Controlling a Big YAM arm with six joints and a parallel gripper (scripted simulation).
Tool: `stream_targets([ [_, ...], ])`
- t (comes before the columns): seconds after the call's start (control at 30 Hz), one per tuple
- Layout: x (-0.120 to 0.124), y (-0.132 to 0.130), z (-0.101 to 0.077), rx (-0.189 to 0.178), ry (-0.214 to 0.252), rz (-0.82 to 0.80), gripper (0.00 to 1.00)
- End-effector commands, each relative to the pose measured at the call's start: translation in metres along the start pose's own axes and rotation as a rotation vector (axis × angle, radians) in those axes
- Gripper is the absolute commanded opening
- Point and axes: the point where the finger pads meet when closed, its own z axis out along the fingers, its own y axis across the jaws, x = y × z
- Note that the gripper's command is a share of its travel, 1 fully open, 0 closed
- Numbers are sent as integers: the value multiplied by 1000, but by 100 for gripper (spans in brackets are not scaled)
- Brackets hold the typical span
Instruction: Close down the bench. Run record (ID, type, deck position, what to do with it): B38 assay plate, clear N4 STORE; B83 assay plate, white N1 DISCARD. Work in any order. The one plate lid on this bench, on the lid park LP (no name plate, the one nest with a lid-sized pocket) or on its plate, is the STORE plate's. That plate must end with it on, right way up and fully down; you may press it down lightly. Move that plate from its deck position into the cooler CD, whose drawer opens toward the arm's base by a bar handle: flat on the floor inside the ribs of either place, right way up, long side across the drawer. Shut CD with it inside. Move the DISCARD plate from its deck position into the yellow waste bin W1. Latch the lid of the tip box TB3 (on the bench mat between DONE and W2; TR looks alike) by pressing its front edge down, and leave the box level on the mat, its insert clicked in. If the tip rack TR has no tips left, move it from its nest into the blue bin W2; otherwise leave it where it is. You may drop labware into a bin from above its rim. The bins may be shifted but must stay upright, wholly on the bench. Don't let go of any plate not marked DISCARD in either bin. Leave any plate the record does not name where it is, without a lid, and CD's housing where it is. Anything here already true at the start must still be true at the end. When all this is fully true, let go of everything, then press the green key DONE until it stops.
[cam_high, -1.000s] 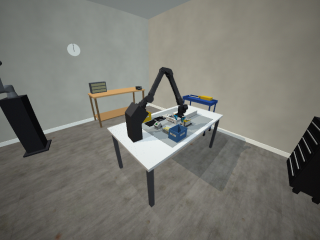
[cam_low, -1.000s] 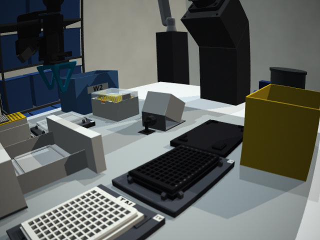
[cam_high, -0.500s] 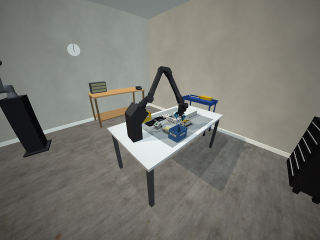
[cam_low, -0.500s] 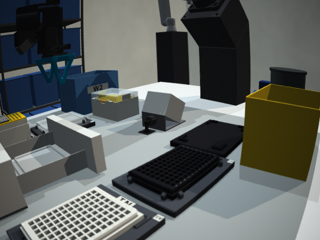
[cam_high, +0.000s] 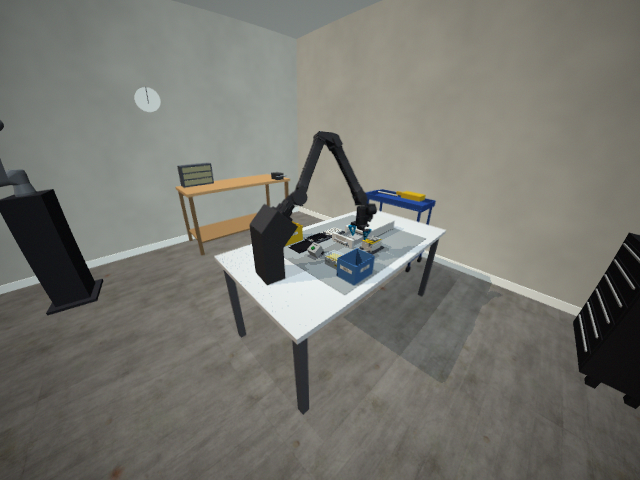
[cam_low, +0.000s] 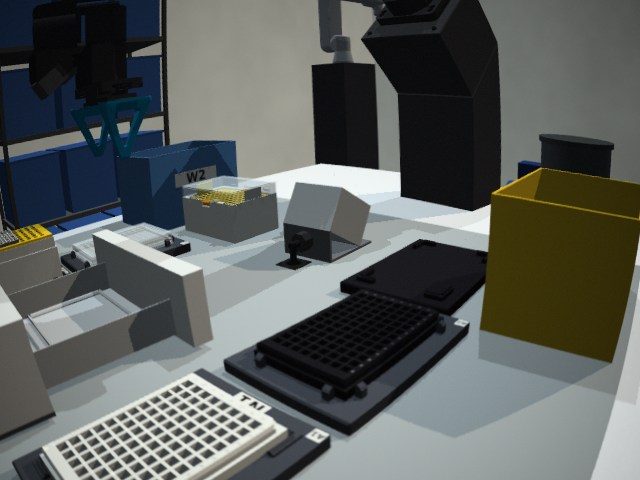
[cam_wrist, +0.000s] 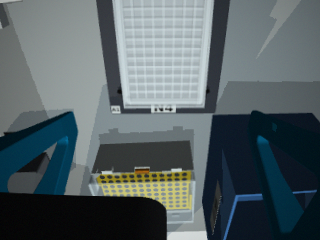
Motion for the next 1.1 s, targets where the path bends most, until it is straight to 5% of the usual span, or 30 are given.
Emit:
stream_targets([
  [0.0,-14,-13,-4,13,-19,-6,100],
  [0.2,-13,-5,-7,11,-28,-7,100],
  [1.07,-16,-2,31,4,-28,-5,100],
])
